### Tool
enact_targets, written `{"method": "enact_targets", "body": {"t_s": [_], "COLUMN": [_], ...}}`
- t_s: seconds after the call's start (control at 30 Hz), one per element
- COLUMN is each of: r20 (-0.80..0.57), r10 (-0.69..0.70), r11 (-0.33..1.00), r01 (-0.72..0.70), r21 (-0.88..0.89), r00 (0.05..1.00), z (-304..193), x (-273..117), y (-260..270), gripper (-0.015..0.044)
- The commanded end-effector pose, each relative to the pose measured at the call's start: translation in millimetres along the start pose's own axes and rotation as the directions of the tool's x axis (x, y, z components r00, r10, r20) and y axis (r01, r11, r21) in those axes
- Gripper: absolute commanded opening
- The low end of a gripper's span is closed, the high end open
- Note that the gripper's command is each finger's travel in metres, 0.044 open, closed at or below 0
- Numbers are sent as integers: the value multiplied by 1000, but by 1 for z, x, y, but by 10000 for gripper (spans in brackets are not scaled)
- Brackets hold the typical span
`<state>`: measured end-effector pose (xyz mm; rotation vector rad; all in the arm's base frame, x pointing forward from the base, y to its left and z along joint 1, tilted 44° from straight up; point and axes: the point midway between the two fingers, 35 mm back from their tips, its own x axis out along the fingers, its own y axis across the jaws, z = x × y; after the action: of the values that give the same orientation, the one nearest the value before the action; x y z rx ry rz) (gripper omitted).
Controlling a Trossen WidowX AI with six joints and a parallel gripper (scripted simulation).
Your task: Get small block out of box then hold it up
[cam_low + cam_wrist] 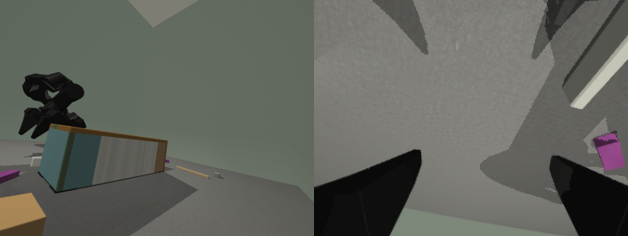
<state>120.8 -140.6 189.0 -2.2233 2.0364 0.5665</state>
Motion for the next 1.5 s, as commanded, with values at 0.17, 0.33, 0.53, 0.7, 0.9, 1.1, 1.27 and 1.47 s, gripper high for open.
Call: {"method": "enact_targets", "body": {"t_s": [0.17,0.33,0.53,0.7,0.9,1.1,1.27,1.47], "r20": [179,221,260,292,320,340,347,351], "r10": [-152,-173,-188,-196,-198,-184,-167,-136], "r11": [663,510,294,117,-110,-303,-474,-662], "r01": [-34,-105,-198,-274,-346,-382,-384,-348], "r21": [748,854,935,955,932,873,793,663], "r00": [972,960,947,936,926,922,923,926], "z": [8,14,20,28,36,51,62,75], "x": [-41,-54,-67,-81,-96,-114,-124,-134], "y": [-75,-91,-107,-121,-134,-147,-155,-164], "gripper": [400,400,400,400,400,400,400,400]}}
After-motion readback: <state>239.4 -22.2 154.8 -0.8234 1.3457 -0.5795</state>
